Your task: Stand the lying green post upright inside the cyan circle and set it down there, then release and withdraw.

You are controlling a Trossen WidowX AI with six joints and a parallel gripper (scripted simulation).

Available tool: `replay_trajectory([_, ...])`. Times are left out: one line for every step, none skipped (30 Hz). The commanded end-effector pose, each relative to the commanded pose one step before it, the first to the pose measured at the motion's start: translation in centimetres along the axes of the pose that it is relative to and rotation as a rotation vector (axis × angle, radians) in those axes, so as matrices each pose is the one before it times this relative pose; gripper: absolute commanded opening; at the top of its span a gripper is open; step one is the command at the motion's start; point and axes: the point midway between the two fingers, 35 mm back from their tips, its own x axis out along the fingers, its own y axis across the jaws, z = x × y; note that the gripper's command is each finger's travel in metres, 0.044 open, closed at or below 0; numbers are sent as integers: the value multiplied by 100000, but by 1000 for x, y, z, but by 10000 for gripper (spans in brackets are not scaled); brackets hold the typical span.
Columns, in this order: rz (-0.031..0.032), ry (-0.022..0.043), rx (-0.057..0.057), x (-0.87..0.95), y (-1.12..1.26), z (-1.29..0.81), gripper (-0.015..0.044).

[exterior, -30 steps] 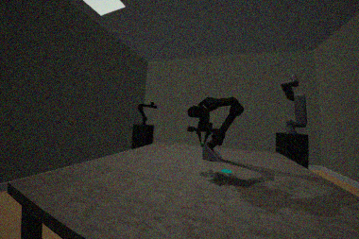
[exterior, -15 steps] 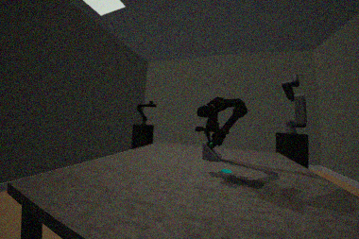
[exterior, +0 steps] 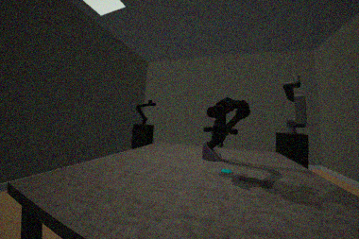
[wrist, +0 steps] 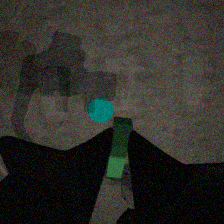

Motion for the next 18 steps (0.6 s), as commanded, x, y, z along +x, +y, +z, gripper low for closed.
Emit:
replay_trajectory([649,131,5437,-8,1211,-743,23])
replay_trajectory([95,48,1249,2,266,-179,23])
replay_trajectory([97,51,1248,3,262,-185,23])
replay_trajectory([98,54,1248,4,257,-191,23])
replay_trajectory([100,58,1248,4,252,-197,23])
replay_trajectory([101,62,1247,5,247,-202,23])
replay_trajectory([102,65,1247,6,242,-208,23])
replay_trajectory([104,69,1247,7,236,-213,23])
replay_trajectory([105,73,1246,7,231,-219,23])
replay_trajectory([106,77,1246,8,225,-224,23])
replay_trajectory([88,67,1034,7,183,-190,23])
replay_trajectory([53,41,621,5,107,-116,23])
replay_trajectory([18,14,207,2,35,-39,23])
replay_trajectory([0,0,0,0,0,0,23])
replay_trajectory([-114,-7,-22,12,-6,-9,23])
replay_trajectory([-342,-21,-67,37,-18,-26,23])
replay_trajectory([-570,-38,-111,61,-30,-43,23])
replay_trajectory([-683,-51,-133,73,-35,-51,23])
